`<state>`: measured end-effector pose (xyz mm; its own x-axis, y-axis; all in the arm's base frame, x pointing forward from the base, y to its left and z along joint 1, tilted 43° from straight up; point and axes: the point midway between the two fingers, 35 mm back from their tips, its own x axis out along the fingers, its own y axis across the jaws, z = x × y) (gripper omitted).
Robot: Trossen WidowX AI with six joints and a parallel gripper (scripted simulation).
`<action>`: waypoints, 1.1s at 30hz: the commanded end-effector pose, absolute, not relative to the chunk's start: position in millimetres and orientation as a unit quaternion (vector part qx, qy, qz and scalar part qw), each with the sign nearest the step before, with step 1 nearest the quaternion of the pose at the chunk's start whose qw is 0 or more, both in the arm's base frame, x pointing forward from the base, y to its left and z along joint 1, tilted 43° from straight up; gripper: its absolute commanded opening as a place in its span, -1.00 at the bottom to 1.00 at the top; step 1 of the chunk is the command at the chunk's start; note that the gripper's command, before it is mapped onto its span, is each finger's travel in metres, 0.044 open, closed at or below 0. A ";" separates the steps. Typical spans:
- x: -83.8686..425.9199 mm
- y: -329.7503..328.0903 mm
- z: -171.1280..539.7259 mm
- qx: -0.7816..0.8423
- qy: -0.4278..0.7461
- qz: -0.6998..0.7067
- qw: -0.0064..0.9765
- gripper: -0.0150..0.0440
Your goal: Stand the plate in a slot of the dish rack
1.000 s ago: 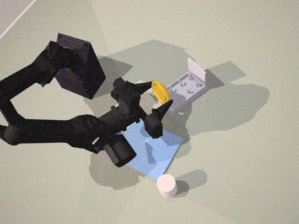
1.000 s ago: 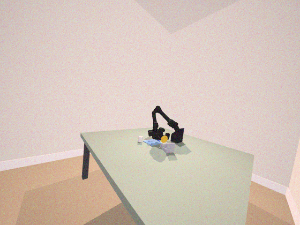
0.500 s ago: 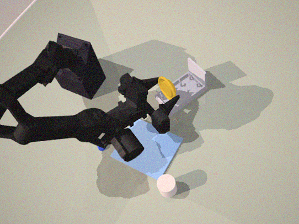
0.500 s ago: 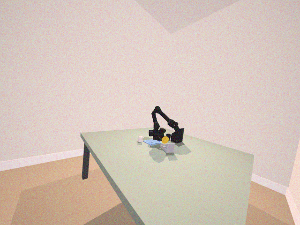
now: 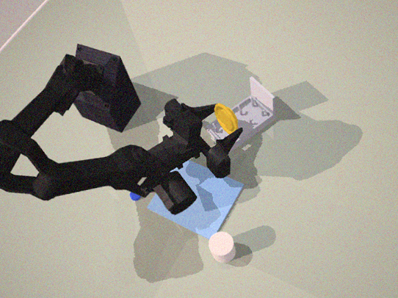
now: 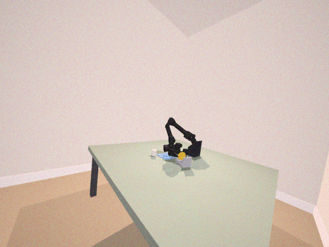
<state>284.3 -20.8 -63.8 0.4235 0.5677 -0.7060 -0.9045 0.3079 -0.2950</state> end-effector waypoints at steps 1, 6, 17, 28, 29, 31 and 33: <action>284.9 -20.3 -63.3 -0.345 0.243 0.478 0.770 -0.49; 284.6 -19.7 -62.6 -0.344 0.244 0.478 0.770 -0.49; 284.8 -20.1 -62.7 -0.346 0.243 0.478 0.770 0.04; 284.8 -20.1 -62.7 -0.346 0.243 0.478 0.770 0.86; 284.8 -20.1 -62.7 -0.346 0.243 0.478 0.770 0.86; 284.8 -20.1 -62.7 -0.346 0.243 0.478 0.770 0.86; 284.8 -20.1 -62.7 -0.346 0.243 0.478 0.770 0.86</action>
